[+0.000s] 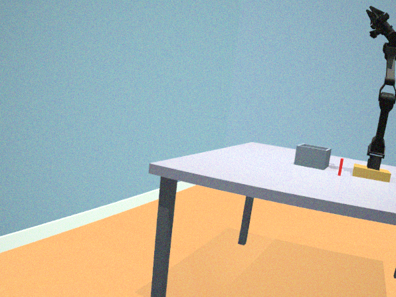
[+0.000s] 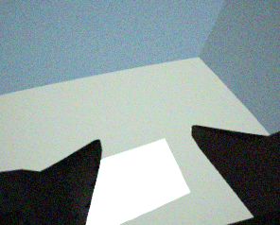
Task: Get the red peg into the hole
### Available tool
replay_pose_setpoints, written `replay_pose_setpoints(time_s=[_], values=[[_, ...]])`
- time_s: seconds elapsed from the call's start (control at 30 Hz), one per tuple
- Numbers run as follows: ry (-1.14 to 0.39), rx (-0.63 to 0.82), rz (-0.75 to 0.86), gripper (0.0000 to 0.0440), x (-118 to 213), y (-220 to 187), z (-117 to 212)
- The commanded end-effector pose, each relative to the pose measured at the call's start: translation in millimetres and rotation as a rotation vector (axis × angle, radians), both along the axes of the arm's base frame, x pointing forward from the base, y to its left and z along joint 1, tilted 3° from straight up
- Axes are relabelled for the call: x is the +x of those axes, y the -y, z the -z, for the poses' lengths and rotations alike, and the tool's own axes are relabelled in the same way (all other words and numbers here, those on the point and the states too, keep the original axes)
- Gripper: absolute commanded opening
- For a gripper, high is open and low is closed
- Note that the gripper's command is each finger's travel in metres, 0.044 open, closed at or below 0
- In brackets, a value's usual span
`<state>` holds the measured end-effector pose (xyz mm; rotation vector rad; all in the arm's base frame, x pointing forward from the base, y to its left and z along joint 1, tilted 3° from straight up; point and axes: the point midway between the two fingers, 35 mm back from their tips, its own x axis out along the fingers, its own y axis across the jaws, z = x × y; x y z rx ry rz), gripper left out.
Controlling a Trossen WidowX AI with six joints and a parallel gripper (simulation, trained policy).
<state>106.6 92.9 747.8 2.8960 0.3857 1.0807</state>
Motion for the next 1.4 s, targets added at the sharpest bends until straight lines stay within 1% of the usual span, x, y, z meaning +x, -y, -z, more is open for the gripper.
replay_pose_setpoints(time_s=[0.0,0.03,0.37,0.7,1.03,1.37], values=[[0.006,0.014,-0.013,0.0424,-1,3,-1],[0.011,0.037,-0.031,0.044,-3,8,-2],[0.031,0.315,-0.239,0.044,-11,51,-9],[0.035,0.601,-0.434,0.044,-6,99,-8],[0.028,0.895,-0.615,0.044,11,146,4],[0.008,1.2,-0.775,0.044,40,189,27]])
